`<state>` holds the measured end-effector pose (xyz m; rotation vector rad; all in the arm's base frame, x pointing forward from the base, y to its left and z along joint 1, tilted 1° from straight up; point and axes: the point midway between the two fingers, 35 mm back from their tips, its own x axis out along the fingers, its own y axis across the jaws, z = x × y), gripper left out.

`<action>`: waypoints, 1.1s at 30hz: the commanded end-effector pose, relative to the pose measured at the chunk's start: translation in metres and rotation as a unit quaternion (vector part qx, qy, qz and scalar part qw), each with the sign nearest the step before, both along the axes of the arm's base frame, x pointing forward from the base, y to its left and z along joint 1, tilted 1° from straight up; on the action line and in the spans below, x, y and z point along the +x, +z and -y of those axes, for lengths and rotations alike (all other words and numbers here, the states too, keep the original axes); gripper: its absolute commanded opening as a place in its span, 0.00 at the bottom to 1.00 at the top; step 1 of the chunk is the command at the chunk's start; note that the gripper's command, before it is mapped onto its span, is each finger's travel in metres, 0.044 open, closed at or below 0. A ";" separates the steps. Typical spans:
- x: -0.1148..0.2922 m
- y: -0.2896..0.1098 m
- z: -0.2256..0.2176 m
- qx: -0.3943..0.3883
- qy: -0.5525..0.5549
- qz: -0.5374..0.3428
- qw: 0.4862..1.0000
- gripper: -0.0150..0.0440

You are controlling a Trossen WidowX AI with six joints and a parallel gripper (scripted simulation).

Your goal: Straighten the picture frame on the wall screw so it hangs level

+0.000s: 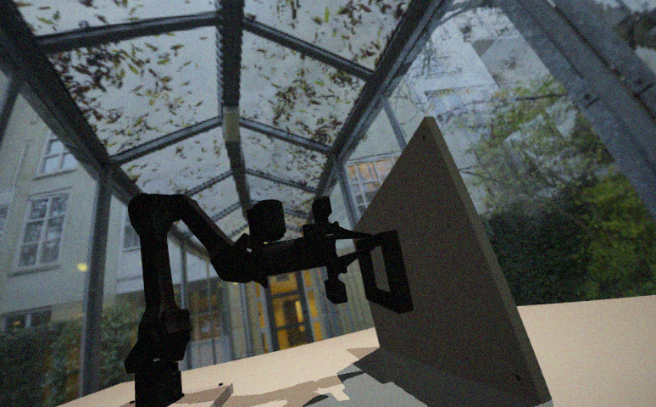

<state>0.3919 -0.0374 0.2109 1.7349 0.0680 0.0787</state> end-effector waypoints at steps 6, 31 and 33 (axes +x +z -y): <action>0.000 0.006 0.000 -0.002 -0.003 0.008 1.000 0.25; 0.000 0.001 -0.005 -0.001 -0.003 0.008 1.000 0.25; 0.000 0.001 -0.005 -0.001 -0.003 0.008 1.000 0.25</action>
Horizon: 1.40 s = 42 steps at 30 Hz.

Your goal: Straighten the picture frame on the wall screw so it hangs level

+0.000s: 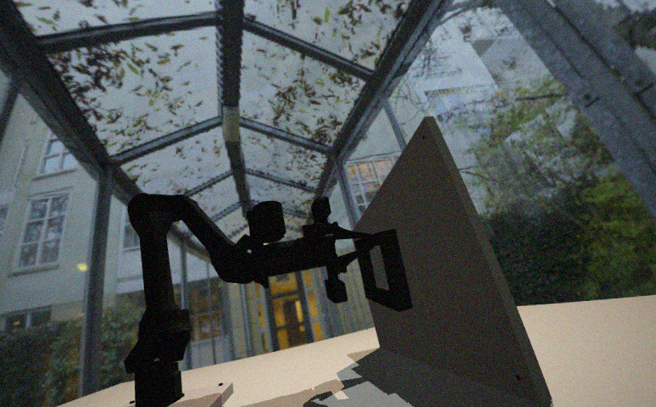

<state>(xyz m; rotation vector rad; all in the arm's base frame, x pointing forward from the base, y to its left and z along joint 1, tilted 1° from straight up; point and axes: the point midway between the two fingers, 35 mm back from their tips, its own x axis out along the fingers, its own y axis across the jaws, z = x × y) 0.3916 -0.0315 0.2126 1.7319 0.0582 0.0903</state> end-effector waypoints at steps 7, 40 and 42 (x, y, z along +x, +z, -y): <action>0.000 -0.003 0.000 0.000 -0.003 0.001 1.000 0.25; 0.000 -0.008 -0.001 -0.003 -0.002 0.001 1.000 0.25; 0.000 -0.008 -0.001 -0.003 -0.002 0.001 1.000 0.25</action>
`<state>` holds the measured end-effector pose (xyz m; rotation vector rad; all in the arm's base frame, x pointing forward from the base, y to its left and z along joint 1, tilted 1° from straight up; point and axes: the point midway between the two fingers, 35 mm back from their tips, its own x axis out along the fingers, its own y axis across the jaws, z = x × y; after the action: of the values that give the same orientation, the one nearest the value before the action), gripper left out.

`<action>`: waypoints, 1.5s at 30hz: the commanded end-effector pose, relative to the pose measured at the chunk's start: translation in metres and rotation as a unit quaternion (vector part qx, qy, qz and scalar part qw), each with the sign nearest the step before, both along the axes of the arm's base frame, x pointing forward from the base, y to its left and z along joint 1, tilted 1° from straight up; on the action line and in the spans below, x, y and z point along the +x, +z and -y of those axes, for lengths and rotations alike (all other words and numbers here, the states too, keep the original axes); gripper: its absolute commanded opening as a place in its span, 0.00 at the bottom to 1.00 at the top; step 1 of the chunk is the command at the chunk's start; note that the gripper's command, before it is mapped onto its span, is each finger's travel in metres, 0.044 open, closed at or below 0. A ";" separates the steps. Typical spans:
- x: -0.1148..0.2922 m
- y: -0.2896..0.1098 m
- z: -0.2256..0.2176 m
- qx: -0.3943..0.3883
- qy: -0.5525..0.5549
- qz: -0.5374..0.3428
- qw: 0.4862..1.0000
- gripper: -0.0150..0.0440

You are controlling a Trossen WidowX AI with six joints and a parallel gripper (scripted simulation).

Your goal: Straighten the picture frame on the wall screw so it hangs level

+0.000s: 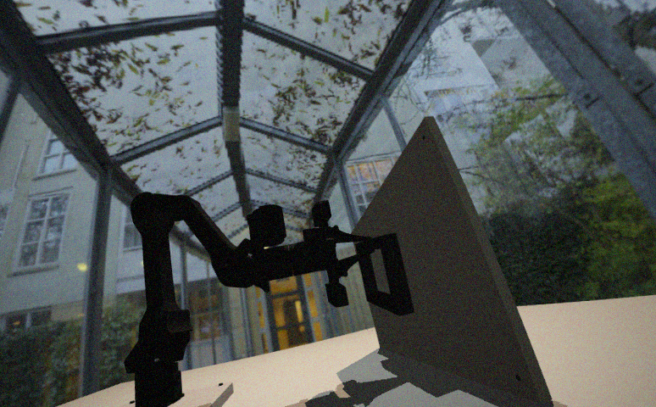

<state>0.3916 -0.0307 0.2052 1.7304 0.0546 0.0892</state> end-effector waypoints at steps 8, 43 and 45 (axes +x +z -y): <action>0.000 -0.001 0.000 -0.046 -0.001 0.004 0.999 0.25; -0.006 -0.001 0.001 -0.082 -0.002 0.007 0.997 0.69; -0.023 0.002 0.004 -0.068 -0.002 0.005 0.998 0.69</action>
<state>0.3858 -0.0321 0.2045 1.5679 0.0488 0.0870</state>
